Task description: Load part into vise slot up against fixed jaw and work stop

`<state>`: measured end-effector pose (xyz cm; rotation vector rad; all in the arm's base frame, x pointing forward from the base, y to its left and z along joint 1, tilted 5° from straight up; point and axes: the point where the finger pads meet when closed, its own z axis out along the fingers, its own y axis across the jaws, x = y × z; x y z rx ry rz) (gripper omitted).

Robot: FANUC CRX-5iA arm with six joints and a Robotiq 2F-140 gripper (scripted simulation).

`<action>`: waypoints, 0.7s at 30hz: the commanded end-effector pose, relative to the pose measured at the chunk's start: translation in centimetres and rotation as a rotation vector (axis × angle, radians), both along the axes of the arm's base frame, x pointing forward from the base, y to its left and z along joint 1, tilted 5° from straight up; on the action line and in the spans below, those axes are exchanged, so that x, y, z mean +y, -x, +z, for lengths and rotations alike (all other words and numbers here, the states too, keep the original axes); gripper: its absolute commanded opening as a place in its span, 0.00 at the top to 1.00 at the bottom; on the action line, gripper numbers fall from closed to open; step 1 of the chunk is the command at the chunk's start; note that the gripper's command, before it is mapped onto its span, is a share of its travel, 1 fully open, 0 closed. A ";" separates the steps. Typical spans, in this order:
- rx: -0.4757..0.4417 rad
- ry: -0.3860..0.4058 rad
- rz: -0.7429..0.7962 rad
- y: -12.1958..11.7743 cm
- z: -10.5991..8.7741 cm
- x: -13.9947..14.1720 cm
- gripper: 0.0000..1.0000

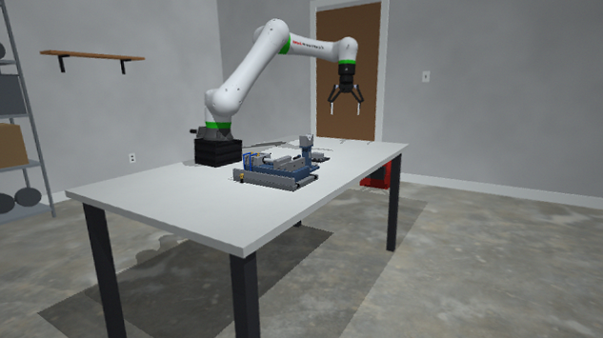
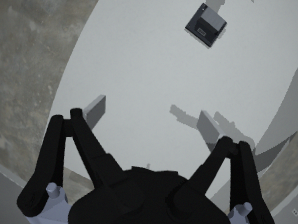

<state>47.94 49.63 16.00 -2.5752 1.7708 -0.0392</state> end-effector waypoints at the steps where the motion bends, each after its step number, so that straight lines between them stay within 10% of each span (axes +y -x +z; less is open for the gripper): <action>1: -0.014 -0.028 -0.038 -0.4 0.9 -2.9 0.00; 3: 0.003 -0.049 -0.151 -0.1 1.5 -8.5 0.00; 15: 0.033 -0.091 -0.379 3.2 1.5 -22.2 0.00; 21: 0.040 -0.101 -0.431 4.4 1.1 -25.1 0.00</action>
